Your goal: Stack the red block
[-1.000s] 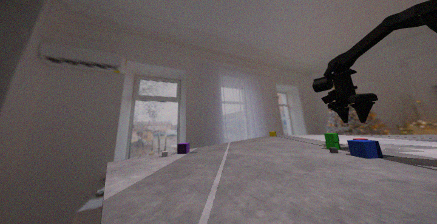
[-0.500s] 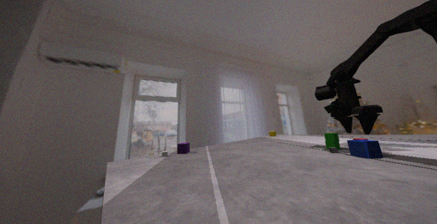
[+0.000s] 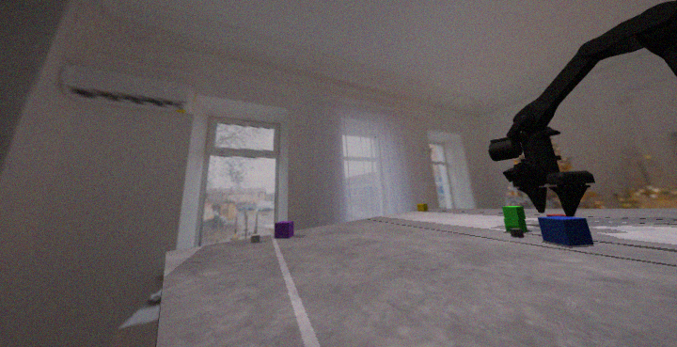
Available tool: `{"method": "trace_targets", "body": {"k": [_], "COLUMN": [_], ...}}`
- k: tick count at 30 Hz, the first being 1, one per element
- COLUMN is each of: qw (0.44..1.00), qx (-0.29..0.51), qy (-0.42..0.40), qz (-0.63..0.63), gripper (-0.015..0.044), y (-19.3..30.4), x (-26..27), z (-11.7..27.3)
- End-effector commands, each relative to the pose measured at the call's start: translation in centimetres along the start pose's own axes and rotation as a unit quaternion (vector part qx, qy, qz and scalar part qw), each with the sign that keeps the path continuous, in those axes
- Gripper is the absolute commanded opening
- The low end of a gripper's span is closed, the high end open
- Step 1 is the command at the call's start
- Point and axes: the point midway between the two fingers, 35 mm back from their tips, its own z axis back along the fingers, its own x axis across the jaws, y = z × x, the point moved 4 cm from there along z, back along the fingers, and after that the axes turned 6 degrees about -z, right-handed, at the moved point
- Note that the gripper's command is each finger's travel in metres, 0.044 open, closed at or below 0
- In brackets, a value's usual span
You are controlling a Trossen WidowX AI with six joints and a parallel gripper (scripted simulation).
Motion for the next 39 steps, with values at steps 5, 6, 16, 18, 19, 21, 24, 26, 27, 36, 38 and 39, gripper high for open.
{"method": "trace_targets", "body": {"k": [5, 6, 16, 18, 19, 21, 24, 26, 27, 36, 38, 39], "qw": [1.000, 1.000, 1.000, 1.000, 1.000, 1.000, 1.000, 1.000, 1.000, 1.000, 1.000, 1.000], "qx": [0.007, 0.007, 0.007, 0.007, 0.007, 0.007, 0.007, 0.007, 0.007, 0.007, 0.007, 0.007], "qy": [-0.004, -0.004, -0.004, -0.004, -0.004, -0.004, -0.004, -0.004, -0.004, -0.004, -0.004, -0.004], "qz": [0.000, 0.000, 0.000, 0.000, 0.000, 0.000, 0.000, 0.000, 0.000, 0.000, 0.000, 0.000], "gripper": [0.0440, 0.0440, 0.0440, 0.0440, 0.0440, 0.0440, 0.0440, 0.0440, 0.0440, 0.0204, 0.0151, 0.0125], "y": [0.3, 0.3, 0.4, 0.4, 0.4, 0.4, 0.4, 0.4, 0.4, 0.4, 0.4, 0.4], "x": [0.2, 0.2, 0.3, 0.3, 0.3, 0.3, 0.3, 0.3, 0.3, 0.3, 0.3, 0.3], "z": [-1.6, -1.8, -2.2, -2.2, -2.2, -2.2, -2.2, -2.2, -2.0, -2.0, -2.0, -2.0]}}
